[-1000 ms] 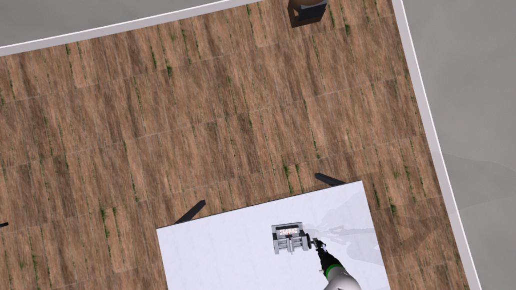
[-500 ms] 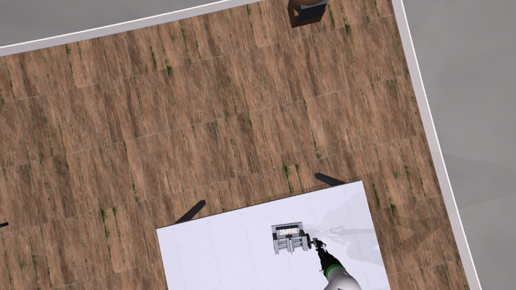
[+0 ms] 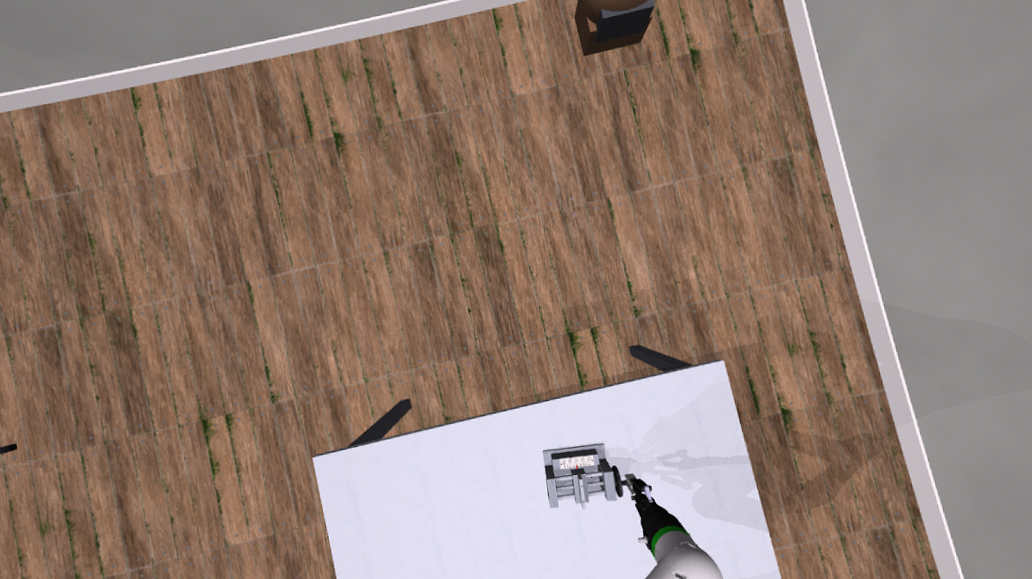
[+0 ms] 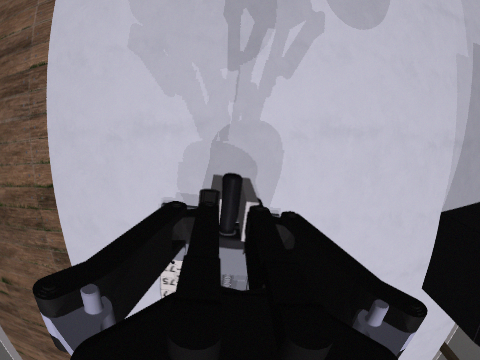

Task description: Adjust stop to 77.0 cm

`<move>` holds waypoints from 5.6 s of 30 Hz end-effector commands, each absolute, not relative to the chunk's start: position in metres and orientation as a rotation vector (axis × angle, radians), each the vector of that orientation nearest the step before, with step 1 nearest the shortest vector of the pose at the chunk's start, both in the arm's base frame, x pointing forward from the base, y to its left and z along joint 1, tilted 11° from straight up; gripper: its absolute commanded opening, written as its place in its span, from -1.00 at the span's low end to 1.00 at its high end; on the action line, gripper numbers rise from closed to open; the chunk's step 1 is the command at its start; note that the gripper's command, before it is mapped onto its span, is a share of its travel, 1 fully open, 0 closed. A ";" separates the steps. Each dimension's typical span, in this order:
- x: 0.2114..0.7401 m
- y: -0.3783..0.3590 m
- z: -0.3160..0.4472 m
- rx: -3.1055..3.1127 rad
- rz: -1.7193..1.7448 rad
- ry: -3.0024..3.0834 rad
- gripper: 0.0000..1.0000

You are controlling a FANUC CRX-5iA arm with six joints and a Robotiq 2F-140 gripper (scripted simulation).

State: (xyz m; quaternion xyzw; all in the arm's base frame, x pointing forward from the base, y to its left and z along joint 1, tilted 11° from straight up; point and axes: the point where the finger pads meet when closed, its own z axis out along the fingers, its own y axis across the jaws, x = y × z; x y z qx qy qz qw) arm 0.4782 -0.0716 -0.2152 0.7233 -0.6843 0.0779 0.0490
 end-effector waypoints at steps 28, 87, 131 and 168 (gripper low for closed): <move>0.501 -0.075 -0.240 2.204 0.237 -2.085 -0.92; 0.448 -0.081 -0.260 2.204 0.237 -2.085 -0.92; 0.453 -0.074 -0.221 2.204 0.237 -2.085 -0.92; 0.497 -0.073 -0.229 2.204 0.237 -2.085 -0.92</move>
